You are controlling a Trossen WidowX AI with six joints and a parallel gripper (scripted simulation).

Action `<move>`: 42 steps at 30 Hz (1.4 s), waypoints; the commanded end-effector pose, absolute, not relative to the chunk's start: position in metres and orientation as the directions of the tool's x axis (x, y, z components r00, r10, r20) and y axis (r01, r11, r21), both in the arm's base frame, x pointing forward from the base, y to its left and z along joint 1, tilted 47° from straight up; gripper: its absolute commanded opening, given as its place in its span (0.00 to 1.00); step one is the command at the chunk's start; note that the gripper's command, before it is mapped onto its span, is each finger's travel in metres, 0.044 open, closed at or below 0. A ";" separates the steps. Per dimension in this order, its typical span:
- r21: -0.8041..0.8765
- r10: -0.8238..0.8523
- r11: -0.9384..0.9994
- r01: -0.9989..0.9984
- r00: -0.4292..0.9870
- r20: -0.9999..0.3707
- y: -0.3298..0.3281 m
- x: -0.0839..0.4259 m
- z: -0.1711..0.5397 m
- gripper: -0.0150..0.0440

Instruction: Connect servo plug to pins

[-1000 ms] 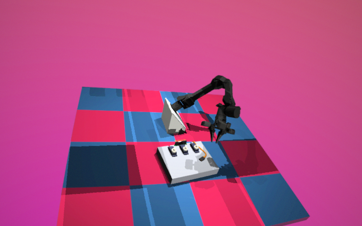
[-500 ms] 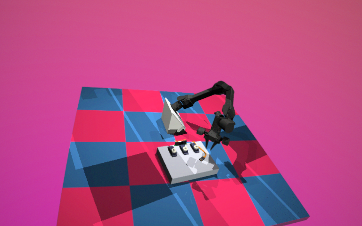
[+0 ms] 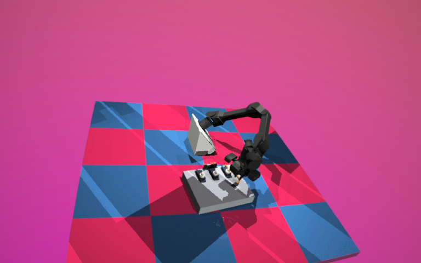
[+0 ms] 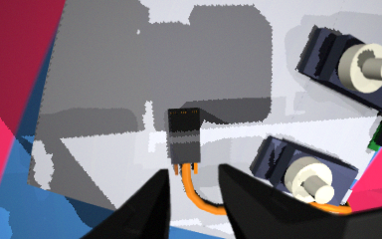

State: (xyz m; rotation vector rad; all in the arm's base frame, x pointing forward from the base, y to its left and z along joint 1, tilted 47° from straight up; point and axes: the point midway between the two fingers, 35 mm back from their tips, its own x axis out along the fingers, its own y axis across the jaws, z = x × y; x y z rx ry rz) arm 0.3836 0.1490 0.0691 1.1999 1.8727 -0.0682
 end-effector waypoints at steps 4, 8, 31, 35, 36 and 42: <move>0.372 0.715 0.519 0.769 -0.152 -0.683 0.157 0.383 0.064 0.45; 0.373 0.716 0.519 0.769 -0.152 -0.682 0.169 0.380 0.052 0.45; 0.373 0.716 0.519 0.769 -0.152 -0.681 0.180 0.378 0.042 0.27; 0.373 0.715 0.519 0.769 -0.152 -0.682 0.175 0.379 0.046 0.25; 0.373 0.715 0.519 0.769 -0.152 -0.682 0.173 0.380 0.049 0.25; 0.372 0.714 0.520 0.769 -0.152 -0.683 0.145 0.386 0.075 0.25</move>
